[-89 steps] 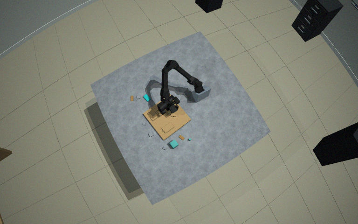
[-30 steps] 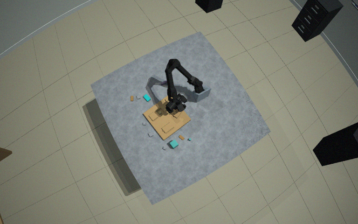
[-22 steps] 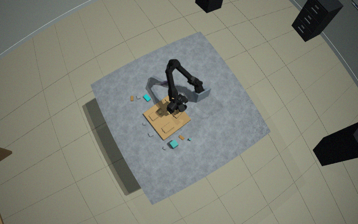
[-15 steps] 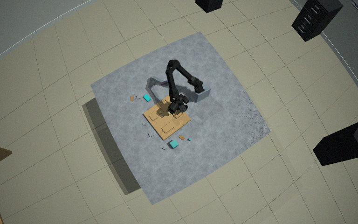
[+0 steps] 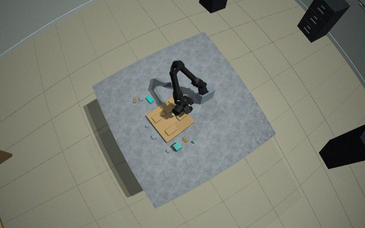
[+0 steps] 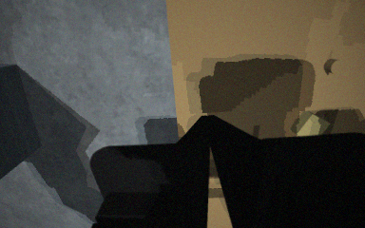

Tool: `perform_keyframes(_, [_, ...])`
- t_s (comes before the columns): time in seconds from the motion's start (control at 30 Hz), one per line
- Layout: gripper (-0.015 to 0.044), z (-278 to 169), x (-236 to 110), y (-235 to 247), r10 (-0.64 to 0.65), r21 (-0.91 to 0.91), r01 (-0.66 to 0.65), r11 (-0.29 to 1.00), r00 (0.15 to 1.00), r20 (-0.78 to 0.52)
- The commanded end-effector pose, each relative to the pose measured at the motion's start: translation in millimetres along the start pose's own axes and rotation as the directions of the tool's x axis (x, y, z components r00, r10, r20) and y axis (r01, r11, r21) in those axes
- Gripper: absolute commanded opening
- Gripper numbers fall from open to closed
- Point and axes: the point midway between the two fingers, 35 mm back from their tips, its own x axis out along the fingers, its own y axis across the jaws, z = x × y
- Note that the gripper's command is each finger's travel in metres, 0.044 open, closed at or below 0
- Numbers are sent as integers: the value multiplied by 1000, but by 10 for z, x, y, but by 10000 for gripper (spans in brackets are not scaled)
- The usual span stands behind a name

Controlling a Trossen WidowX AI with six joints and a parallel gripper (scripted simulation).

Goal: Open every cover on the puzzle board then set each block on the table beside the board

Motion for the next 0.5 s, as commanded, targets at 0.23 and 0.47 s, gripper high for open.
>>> perform_keyframes(0.23, [0, 7, -151, -28, -3, 8, 3, 1000, 1000, 8])
perform_keyframes(0.47, [0, 7, -240, -29, -3, 8, 2, 1000, 1000, 8])
